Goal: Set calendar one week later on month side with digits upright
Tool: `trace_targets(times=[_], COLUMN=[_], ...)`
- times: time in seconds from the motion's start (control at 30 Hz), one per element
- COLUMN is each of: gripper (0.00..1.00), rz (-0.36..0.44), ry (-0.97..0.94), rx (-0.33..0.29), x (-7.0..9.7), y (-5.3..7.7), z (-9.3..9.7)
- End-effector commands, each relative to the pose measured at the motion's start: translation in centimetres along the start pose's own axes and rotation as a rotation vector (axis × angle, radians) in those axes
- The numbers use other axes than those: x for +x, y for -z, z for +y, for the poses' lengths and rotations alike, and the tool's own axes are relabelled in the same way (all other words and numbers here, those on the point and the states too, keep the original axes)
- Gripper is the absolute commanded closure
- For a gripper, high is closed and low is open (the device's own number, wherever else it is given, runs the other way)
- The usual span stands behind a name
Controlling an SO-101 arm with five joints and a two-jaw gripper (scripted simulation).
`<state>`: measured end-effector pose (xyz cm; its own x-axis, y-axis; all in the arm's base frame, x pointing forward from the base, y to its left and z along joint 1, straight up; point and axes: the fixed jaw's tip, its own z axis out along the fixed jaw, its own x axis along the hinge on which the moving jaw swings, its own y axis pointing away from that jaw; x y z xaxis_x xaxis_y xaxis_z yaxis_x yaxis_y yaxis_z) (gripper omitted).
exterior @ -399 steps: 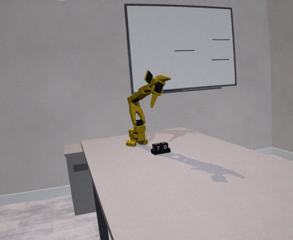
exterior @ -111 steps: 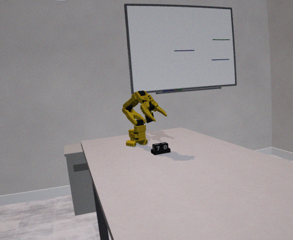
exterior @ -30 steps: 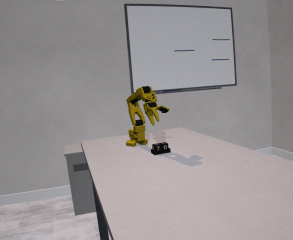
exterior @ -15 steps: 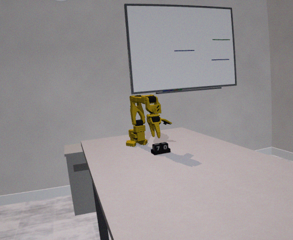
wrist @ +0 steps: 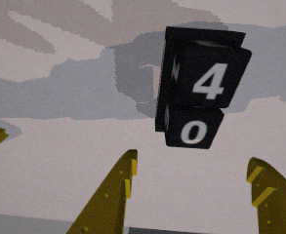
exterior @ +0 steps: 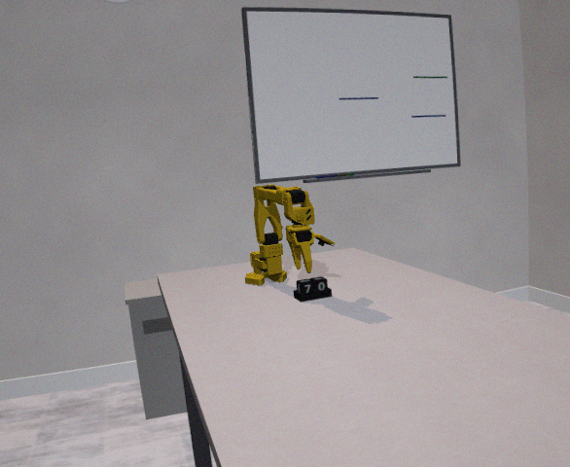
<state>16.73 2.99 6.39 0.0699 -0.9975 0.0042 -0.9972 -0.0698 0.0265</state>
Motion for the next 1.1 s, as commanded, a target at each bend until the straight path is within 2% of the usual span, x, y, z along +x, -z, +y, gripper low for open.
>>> trace_targets(times=[0.0,0.27,0.3,1.07], gripper=[0.65,0.65,0.65,0.65], rz=[-0.006,-0.006,-0.009,-0.009], ry=[-0.015,-0.015,-0.045,-0.045], rx=[0.045,0.045,0.068,0.068], x=[0.03,0.03,0.20,0.20], y=[0.66,0.66,0.93,0.82], z=[-0.64,-0.64,-1.23,-1.25])
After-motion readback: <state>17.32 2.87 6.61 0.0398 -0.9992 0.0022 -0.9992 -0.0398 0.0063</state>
